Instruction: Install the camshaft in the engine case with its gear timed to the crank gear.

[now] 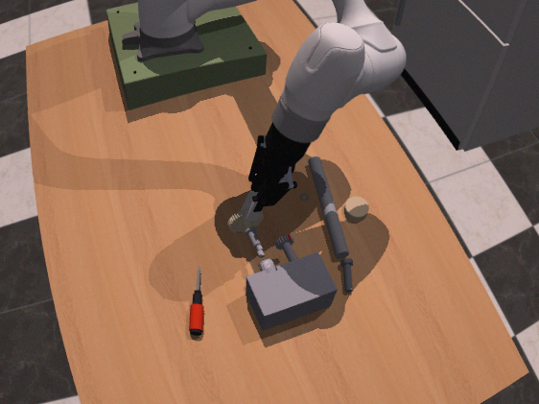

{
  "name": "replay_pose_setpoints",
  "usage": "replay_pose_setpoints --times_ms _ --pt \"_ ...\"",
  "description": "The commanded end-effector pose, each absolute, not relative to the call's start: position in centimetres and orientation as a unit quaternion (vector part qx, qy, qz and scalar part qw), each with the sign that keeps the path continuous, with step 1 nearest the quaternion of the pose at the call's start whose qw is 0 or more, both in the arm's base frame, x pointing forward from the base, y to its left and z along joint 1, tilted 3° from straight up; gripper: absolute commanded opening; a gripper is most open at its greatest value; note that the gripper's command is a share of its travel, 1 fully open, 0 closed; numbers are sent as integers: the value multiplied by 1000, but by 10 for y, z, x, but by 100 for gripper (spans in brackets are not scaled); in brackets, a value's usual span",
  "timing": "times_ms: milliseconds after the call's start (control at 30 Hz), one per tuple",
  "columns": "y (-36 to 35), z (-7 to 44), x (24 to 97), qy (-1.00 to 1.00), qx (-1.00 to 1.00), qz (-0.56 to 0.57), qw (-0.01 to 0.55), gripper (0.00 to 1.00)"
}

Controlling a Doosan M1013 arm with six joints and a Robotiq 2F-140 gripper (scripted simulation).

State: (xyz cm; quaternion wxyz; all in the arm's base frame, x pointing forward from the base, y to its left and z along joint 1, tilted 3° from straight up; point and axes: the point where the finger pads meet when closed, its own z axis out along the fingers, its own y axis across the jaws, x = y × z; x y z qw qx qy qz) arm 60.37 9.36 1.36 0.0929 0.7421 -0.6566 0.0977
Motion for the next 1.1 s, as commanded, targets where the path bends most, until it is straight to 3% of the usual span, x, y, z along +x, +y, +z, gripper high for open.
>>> replay_pose_setpoints --times_ms 0,1067 --pt "94 14 604 -657 742 98 93 5" --pt "95 14 615 -657 742 98 93 5"
